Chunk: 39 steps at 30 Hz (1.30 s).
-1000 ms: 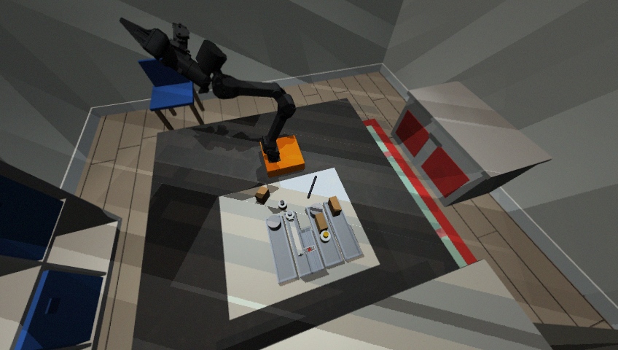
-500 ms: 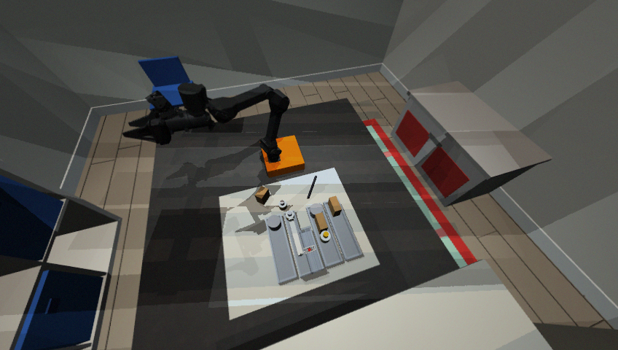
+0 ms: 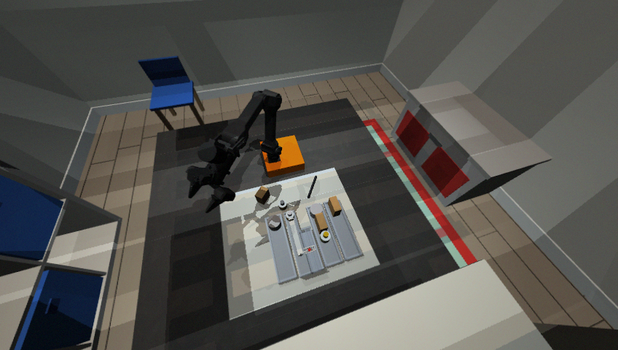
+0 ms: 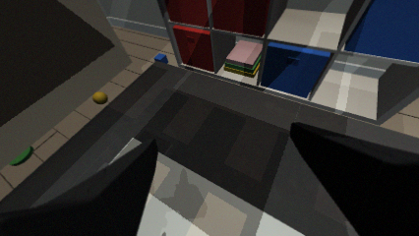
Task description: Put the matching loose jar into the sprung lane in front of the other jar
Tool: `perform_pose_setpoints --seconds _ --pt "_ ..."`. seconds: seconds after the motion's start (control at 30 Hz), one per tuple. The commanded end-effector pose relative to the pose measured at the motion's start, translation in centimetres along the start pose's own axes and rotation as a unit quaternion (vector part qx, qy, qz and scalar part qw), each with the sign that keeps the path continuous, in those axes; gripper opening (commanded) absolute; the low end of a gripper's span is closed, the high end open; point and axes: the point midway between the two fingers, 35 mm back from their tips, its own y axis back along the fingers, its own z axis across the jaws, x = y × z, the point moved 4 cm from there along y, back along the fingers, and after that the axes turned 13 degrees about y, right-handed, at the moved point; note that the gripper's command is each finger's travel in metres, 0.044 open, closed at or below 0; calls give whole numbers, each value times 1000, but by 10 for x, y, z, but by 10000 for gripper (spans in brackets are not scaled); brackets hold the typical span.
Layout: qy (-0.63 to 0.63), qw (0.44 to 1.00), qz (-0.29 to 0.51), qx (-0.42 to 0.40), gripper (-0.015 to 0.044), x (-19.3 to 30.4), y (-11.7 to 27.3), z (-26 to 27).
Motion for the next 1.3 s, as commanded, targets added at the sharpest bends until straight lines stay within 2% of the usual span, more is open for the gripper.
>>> perform_pose_setpoints --seconds 0.0,0.23,0.57,0.83,1.27 --pt "65 993 79 -65 440 38 -3 44" --pt "205 936 224 -180 440 115 13 113" --pt "402 763 401 -309 440 220 78 163" --pt "405 759 404 -311 440 223 78 164" --pt "405 759 404 -311 440 265 57 170"
